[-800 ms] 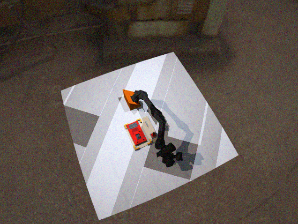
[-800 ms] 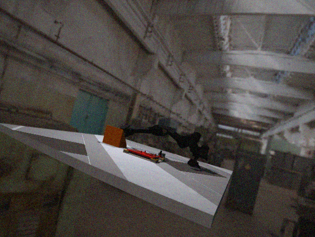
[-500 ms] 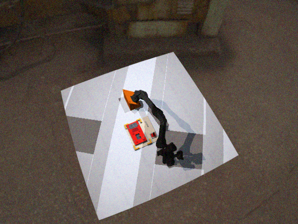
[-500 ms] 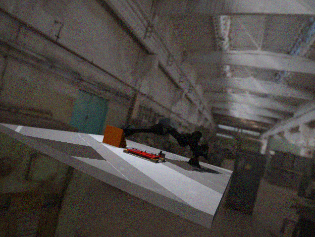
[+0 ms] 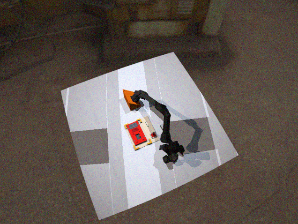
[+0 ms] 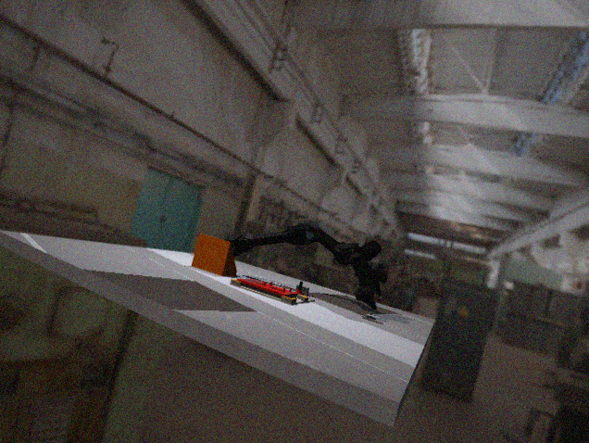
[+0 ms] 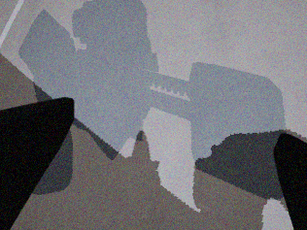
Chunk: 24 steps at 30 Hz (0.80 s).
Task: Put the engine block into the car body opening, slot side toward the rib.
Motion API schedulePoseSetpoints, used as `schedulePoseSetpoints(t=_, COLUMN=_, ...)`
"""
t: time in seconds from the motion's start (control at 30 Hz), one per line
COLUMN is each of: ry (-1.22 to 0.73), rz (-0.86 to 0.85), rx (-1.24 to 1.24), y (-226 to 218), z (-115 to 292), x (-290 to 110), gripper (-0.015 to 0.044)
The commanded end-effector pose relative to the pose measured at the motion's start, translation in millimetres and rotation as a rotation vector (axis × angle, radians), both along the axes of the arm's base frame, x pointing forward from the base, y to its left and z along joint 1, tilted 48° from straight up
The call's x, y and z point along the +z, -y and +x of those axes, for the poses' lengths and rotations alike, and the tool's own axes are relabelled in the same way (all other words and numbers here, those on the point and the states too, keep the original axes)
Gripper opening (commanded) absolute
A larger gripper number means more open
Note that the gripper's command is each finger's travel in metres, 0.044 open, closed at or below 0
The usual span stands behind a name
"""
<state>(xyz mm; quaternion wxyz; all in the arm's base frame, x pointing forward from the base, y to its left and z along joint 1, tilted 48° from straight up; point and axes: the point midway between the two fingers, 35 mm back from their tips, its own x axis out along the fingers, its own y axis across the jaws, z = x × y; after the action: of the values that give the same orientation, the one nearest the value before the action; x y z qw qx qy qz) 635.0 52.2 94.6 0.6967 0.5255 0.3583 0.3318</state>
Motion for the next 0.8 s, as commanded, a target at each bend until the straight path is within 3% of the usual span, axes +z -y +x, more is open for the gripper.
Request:
schedulePoseSetpoints(t=0.0, ry=0.068, rz=-0.105, rx=0.018, y=-1.7, z=-10.1, x=-2.1, gripper=0.044)
schedulePoseSetpoints(t=0.77, ry=0.469, rz=-0.615, rx=0.288, y=-4.9, z=-92.4, x=6.2, gripper=0.044)
